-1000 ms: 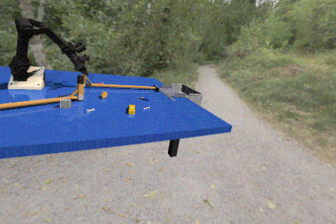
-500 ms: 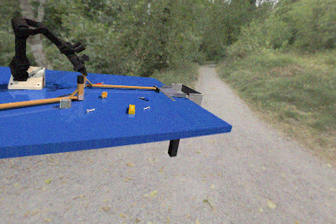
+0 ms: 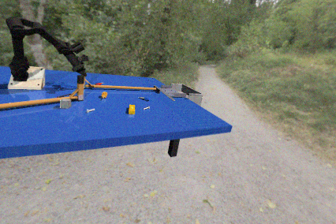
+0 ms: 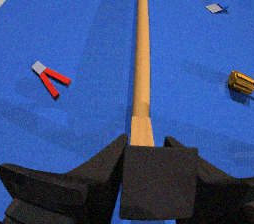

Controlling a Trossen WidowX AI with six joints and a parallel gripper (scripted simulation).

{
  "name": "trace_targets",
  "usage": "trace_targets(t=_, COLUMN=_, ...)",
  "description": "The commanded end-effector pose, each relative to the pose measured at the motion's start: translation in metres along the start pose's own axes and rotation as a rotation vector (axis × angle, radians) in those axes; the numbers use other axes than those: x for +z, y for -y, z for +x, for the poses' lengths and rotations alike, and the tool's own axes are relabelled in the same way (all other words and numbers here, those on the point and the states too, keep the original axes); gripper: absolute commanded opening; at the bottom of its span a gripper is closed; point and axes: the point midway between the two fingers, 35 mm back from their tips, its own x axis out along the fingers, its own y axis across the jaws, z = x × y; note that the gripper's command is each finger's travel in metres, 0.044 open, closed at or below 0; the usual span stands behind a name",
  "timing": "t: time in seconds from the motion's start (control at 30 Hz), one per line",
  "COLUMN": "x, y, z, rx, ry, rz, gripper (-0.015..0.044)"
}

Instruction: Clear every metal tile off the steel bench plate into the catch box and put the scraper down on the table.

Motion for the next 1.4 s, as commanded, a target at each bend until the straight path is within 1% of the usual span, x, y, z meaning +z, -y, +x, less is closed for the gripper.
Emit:
trace_targets(t=0.0, x=0.000, y=0.005, z=-0.002, rx=0.000, ry=0.006, rz=0.004, gripper=0.0000)
trace_targets(t=0.37, x=0.002, y=0.011, z=-0.001, rx=-0.003, ry=0.006, rz=0.006, gripper=0.0000)
trace_targets(t=1.37, x=0.039, y=0.022, z=0.027, rx=-0.010, ry=0.012, rz=0.013, gripper=0.0000)
